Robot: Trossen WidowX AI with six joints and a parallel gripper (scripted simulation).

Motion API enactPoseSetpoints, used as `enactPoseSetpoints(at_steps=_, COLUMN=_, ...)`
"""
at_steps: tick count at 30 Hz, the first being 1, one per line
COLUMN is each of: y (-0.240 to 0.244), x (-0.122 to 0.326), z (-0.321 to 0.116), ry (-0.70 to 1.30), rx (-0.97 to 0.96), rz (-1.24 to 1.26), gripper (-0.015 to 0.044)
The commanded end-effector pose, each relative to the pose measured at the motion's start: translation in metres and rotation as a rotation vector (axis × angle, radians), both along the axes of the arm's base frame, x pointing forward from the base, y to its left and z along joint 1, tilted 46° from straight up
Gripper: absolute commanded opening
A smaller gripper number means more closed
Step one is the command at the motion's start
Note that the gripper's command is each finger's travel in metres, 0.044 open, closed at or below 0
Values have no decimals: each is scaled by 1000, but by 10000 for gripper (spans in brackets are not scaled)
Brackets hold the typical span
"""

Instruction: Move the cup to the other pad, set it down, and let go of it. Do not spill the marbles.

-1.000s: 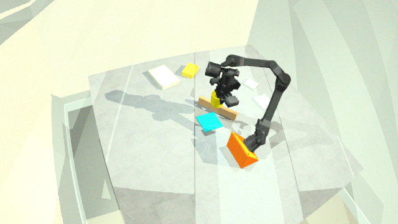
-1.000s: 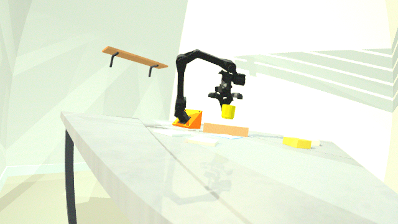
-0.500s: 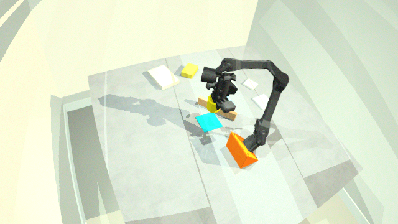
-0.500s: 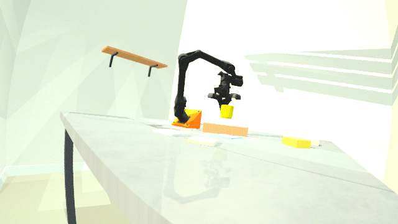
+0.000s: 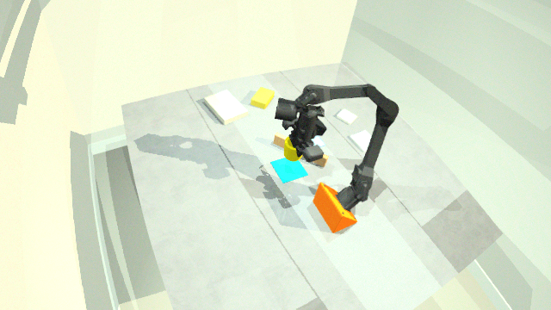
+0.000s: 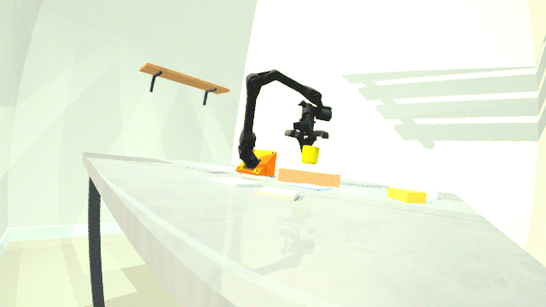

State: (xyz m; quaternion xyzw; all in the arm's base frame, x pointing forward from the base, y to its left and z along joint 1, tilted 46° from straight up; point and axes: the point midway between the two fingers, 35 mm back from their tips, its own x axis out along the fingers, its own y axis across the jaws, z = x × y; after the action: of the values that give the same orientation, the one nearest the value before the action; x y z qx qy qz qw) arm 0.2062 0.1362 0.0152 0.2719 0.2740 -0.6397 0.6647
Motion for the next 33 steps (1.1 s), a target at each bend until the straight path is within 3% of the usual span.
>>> enactPoseSetpoints(at_steps=1, y=-4, x=-1, z=-5, ry=1, rx=-1, rz=-4, gripper=0)
enactPoseSetpoints(at_steps=33, y=-31, x=1, z=-33, ry=0, rx=-2, rz=-3, gripper=0)
